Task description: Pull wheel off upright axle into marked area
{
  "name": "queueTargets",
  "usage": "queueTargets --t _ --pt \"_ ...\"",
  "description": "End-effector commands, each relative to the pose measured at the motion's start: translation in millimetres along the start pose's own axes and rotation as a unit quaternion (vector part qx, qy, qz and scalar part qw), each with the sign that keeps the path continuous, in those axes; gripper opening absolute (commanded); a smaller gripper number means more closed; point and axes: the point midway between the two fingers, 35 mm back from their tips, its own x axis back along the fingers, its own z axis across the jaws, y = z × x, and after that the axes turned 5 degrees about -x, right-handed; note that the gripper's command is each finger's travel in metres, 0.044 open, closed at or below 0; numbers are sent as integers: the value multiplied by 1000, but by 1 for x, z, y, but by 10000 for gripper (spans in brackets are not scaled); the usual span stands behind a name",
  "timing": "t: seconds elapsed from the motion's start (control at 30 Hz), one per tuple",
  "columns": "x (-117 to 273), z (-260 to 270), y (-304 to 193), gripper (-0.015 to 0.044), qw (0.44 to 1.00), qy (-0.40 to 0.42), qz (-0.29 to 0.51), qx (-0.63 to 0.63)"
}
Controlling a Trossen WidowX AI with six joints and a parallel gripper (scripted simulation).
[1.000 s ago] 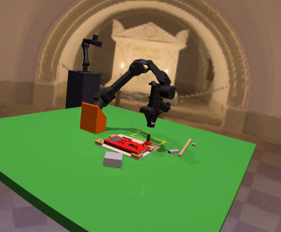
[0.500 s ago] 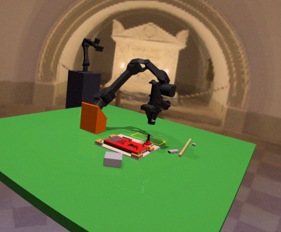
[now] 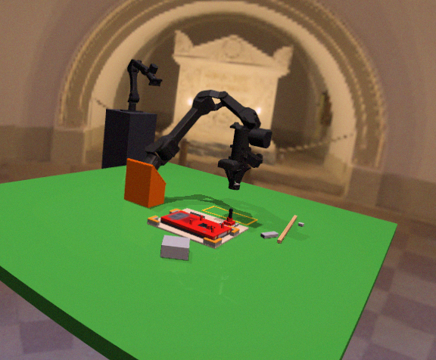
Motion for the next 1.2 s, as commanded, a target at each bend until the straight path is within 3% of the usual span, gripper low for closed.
queueTargets --t 0.0,0.37,0.8,1.03,1.17 --pt "-4 2 -4 0 1000 3 2 -5" --pt "-29 2 -3 0 1000 3 2 -5" --pt "-102 3 -4 0 1000 5 2 -5" --pt "-105 3 -5 0 1000 5 2 -5" --pt "-102 5 -3 105 1000 6 1 0"
